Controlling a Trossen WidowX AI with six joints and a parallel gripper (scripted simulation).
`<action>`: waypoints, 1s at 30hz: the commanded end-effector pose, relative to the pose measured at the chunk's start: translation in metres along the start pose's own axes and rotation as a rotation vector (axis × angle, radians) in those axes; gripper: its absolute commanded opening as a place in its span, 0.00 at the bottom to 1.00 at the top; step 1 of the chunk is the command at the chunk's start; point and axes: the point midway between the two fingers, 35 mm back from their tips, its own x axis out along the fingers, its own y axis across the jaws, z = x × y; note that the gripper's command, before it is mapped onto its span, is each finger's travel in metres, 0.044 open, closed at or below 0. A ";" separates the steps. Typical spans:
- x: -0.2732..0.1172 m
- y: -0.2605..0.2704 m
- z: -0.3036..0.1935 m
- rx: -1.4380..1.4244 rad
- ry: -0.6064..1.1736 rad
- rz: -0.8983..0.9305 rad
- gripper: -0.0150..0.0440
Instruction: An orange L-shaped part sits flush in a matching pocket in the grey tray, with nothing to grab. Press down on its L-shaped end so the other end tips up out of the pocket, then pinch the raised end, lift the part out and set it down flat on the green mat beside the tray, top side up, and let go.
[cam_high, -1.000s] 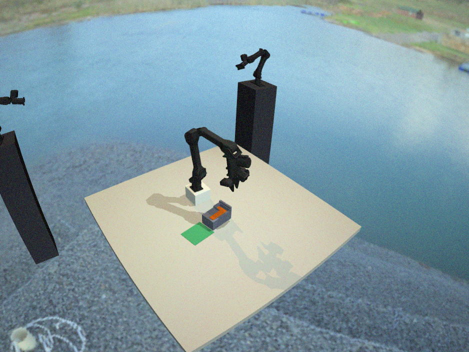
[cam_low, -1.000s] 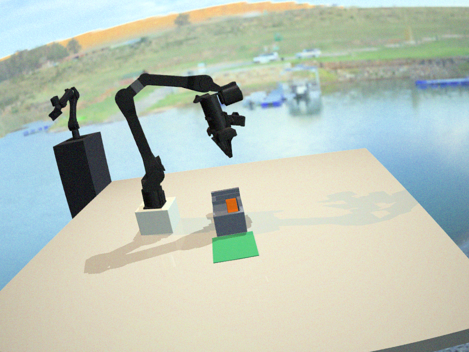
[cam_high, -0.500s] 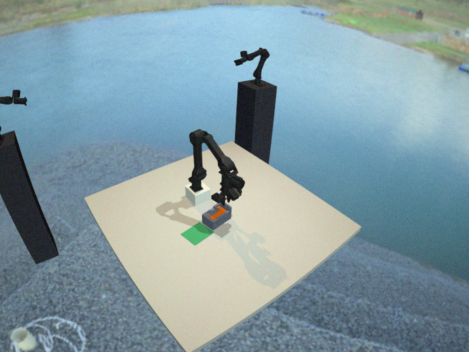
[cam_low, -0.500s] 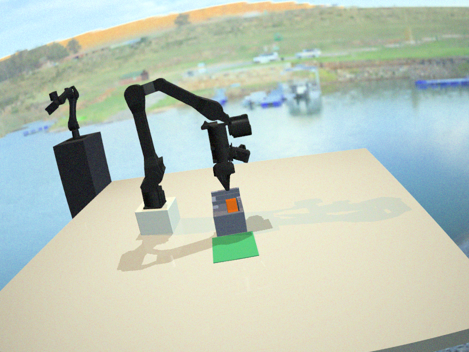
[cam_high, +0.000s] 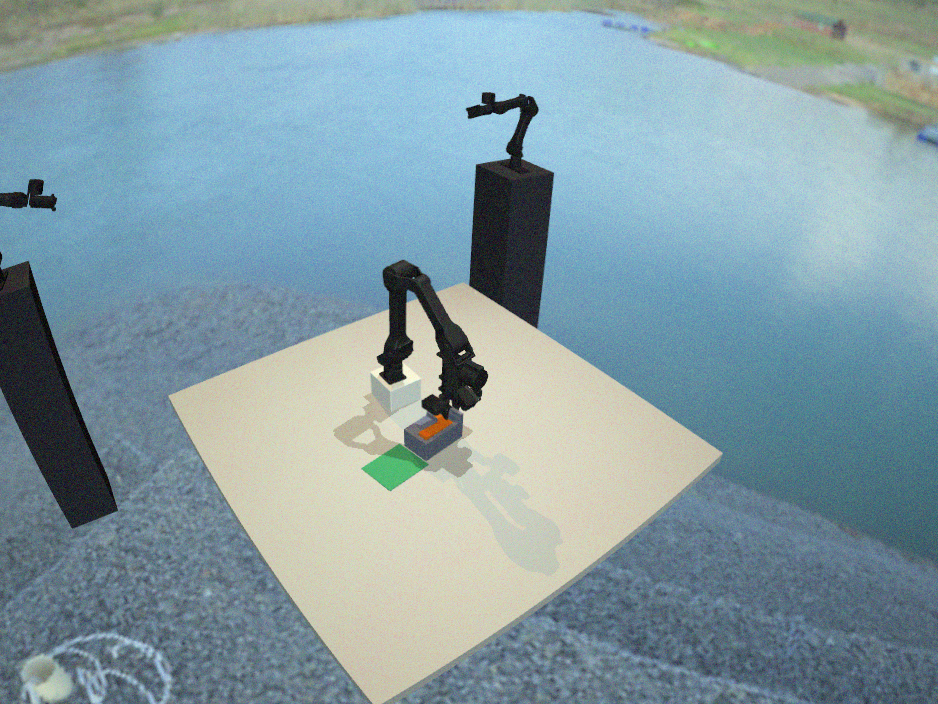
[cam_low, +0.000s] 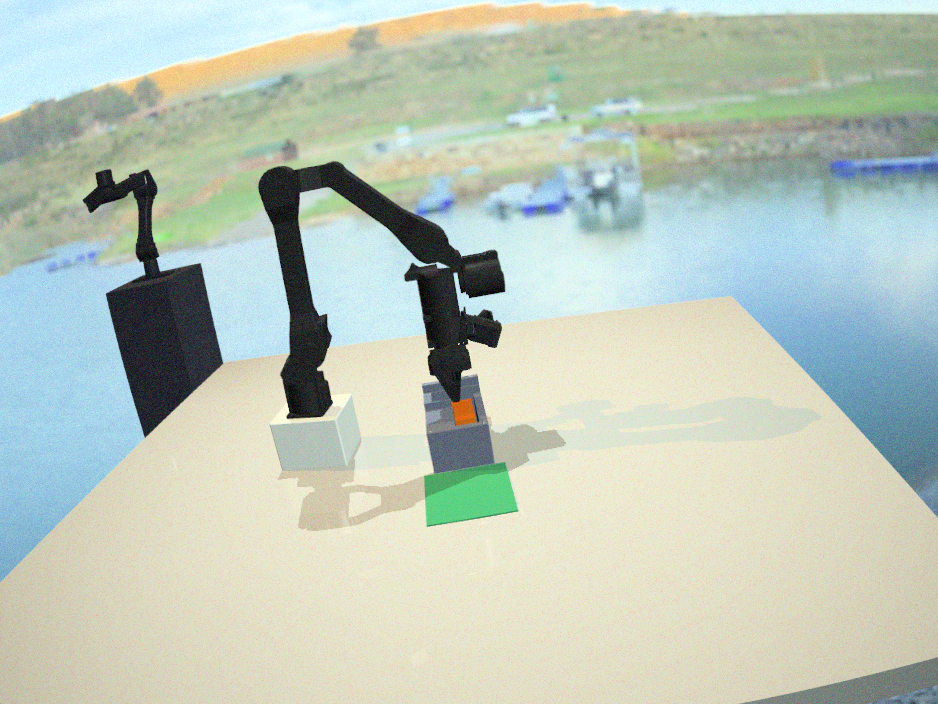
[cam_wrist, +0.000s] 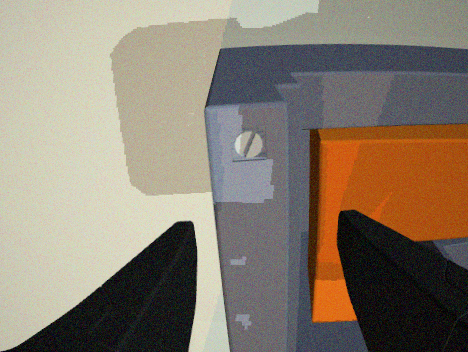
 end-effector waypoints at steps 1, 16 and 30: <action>0.006 0.000 0.000 -0.002 0.001 0.003 0.56; 0.025 0.000 -0.001 -0.002 0.001 0.003 0.56; 0.017 0.008 -0.001 -0.002 0.000 0.006 0.56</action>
